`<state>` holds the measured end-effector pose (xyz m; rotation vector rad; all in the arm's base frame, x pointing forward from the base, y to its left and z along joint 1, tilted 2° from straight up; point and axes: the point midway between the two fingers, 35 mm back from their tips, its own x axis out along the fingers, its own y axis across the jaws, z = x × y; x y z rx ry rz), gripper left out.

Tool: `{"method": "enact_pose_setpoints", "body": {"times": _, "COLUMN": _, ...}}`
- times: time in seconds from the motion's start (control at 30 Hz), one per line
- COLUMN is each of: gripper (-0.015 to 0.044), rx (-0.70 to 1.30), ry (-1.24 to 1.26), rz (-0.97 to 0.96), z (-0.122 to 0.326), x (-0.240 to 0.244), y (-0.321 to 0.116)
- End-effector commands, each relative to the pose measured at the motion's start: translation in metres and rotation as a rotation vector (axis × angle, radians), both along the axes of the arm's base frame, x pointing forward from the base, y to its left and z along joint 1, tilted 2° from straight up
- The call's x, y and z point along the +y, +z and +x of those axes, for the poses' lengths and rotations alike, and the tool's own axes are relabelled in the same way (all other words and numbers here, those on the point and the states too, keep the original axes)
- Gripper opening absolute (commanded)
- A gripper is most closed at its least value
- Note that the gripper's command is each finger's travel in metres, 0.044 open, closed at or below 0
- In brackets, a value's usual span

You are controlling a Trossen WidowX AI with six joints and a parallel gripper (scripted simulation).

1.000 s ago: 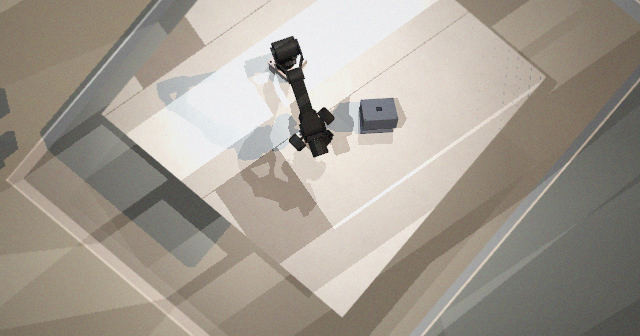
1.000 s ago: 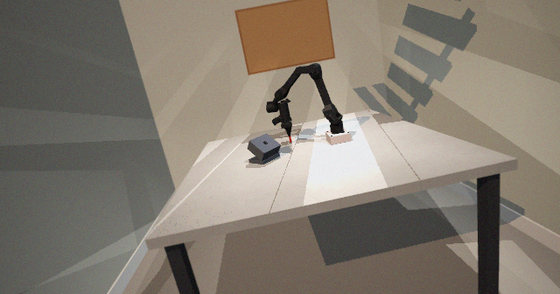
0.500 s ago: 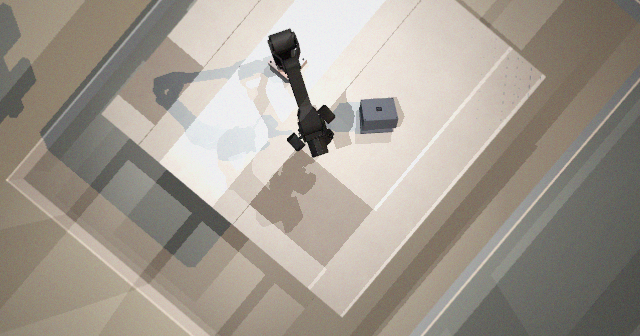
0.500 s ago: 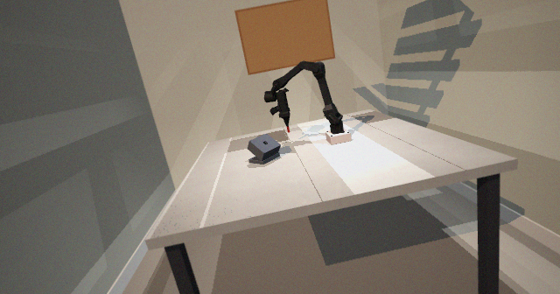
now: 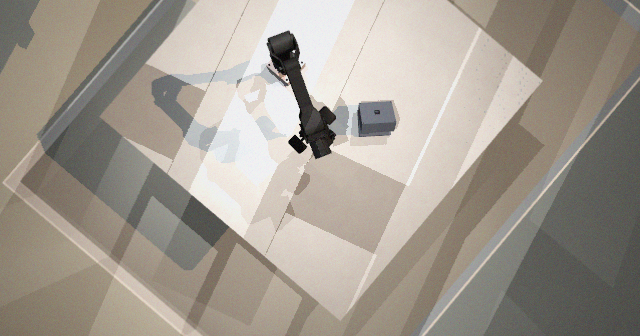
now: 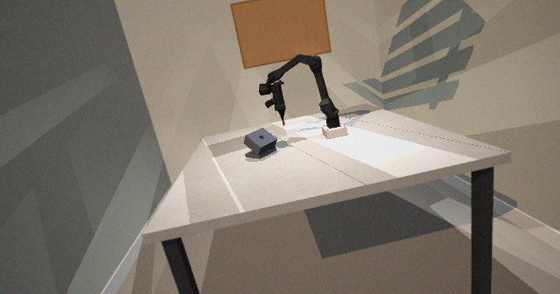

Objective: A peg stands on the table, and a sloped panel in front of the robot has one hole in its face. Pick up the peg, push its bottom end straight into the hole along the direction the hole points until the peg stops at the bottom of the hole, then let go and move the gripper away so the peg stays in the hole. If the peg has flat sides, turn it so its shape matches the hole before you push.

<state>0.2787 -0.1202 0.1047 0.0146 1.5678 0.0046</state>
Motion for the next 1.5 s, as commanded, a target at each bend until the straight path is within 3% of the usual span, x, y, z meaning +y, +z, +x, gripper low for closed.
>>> {"method": "enact_pose_setpoints", "body": {"times": 0.0, "gripper": 0.0, "rx": -0.003, "ry": 0.013, "rz": -0.016, "z": 0.004, "x": 0.003, "y": 0.003}}
{"method": "enact_pose_setpoints", "body": {"times": 1.47, "gripper": 0.0, "rx": -0.002, "ry": 0.185, "rz": -0.131, "z": 0.034, "x": 0.048, "y": 0.016}}
